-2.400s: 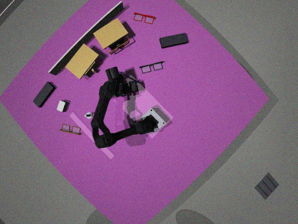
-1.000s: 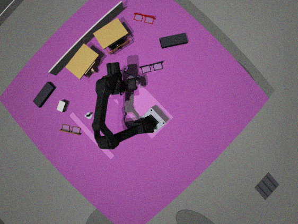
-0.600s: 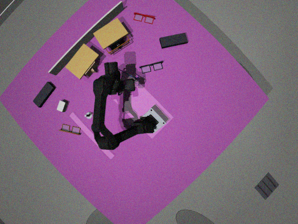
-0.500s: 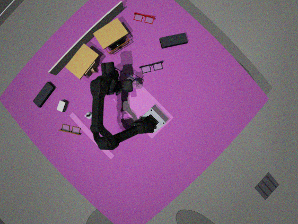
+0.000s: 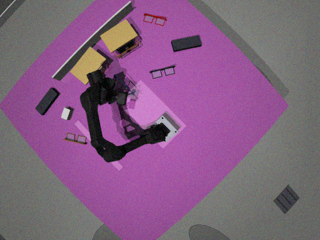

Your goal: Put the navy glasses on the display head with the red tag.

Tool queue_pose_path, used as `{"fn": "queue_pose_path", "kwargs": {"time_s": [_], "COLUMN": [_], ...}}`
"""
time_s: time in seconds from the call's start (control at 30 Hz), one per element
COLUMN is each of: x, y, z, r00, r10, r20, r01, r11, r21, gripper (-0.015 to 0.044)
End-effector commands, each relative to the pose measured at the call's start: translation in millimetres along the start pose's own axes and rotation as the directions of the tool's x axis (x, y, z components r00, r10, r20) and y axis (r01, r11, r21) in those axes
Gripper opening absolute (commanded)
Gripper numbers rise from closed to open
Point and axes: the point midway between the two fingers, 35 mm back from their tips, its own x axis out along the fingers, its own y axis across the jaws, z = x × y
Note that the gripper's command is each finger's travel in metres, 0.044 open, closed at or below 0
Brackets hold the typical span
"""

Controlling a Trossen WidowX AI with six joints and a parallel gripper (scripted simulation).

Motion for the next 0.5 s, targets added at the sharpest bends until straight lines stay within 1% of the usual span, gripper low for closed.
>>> {"fn": "queue_pose_path", "kwargs": {"time_s": [0.0,0.47], "x": [-2,-4], "y": [20,77], "z": [-11,-58], "r00": [1.000,1.000], "r10": [0.004,0.015], "r20": [0.005,0.000], "r01": [-0.004,-0.014], "r11": [0.997,0.944], "r21": [0.075,0.331], "gripper": [0.0000,0.0000]}}
